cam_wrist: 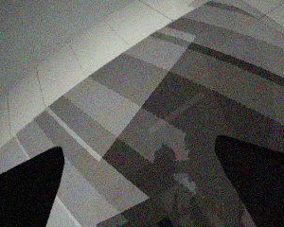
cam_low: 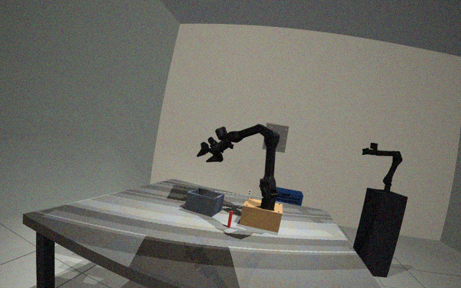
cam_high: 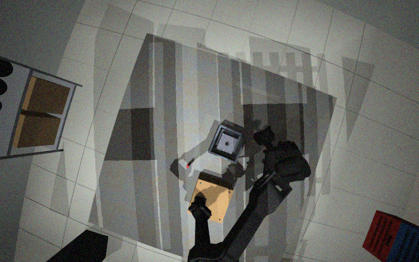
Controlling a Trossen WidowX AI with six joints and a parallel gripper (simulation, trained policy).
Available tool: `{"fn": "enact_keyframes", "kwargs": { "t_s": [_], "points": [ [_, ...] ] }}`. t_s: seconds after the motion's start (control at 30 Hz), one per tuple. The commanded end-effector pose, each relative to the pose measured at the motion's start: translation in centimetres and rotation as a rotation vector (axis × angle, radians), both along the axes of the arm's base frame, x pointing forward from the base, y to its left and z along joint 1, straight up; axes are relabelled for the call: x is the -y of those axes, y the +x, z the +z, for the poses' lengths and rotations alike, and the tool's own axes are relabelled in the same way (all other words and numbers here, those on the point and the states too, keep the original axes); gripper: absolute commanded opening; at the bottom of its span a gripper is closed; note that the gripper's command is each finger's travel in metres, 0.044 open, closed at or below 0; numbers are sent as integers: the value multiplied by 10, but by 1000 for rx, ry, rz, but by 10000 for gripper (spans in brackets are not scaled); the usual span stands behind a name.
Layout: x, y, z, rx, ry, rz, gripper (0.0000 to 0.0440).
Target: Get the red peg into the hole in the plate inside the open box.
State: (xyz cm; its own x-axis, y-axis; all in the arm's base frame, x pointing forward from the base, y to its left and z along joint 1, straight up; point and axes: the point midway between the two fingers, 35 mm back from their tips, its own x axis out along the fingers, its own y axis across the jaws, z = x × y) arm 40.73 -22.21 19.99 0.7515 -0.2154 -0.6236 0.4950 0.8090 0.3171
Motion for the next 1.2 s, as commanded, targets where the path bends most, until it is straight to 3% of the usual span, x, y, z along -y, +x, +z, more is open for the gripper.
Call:
{"fn": "enact_keyframes", "kwargs": {
  "t_s": [0.0, 0.27, 0.57, 1.17],
  "points": [
    [-54, 2, 0, -61, 87, -7, 440],
    [-147, -17, -13, -222, 226, -35, 440],
    [-226, -67, -31, -420, 304, -108, 440],
    [-300, -179, -75, -750, 250, -287, 440]
  ]
}}
